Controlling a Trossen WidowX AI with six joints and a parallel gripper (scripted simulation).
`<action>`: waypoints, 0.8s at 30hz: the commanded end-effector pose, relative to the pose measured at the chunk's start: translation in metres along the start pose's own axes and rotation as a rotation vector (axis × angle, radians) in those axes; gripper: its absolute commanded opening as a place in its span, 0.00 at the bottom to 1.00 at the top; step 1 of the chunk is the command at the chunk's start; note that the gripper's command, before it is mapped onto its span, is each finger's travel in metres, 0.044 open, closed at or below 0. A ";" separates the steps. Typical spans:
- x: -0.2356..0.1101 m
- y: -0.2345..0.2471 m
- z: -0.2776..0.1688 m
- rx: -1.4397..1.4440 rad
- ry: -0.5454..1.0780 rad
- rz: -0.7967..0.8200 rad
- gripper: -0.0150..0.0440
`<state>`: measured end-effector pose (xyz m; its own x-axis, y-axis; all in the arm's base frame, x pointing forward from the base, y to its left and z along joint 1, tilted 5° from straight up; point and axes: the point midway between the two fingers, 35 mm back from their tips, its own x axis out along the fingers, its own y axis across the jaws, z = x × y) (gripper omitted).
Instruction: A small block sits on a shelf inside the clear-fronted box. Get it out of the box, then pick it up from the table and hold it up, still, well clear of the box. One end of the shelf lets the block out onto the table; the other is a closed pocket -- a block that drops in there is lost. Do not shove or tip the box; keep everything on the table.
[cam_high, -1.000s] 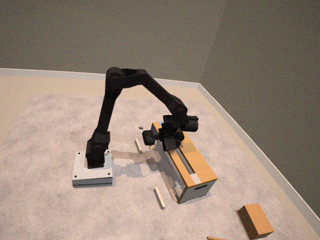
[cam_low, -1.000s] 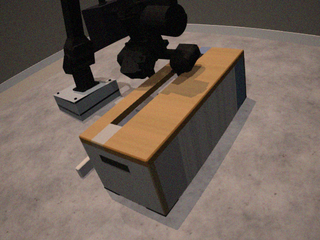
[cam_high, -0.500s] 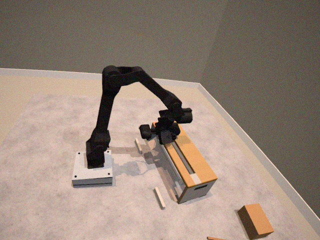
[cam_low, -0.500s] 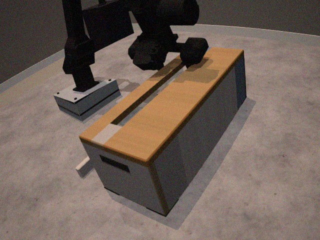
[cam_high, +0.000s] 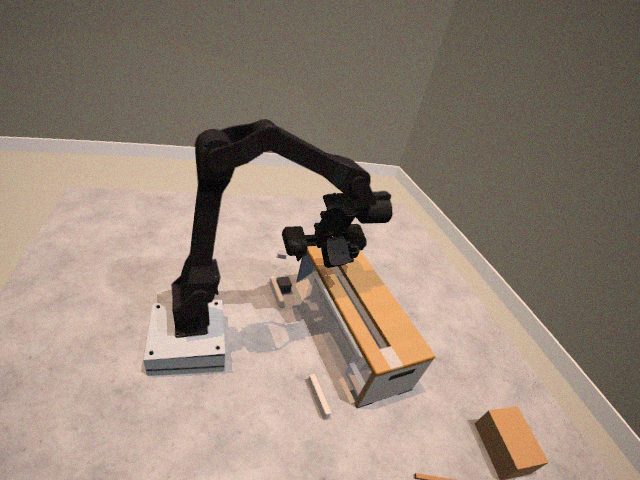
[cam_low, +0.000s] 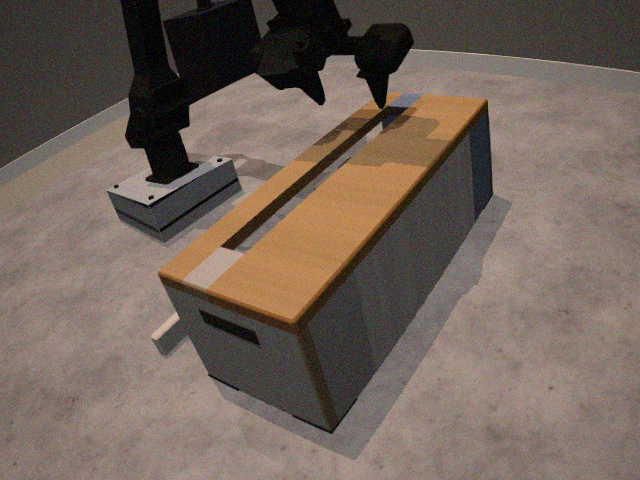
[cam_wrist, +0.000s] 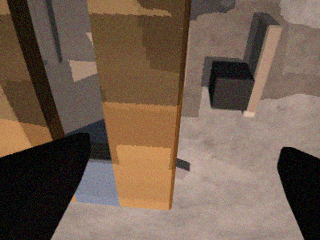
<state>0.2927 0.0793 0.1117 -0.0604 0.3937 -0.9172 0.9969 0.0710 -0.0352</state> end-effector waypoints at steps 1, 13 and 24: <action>-0.012 -0.002 -0.003 -0.004 -0.001 0.003 0.93; -0.008 -0.006 -0.026 -0.700 -0.057 0.076 0.74; -0.004 -0.019 -0.037 -1.892 -0.246 -0.025 0.74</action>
<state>0.2820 0.1037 0.1259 0.0319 0.3384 -0.9405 0.4032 0.8566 0.3219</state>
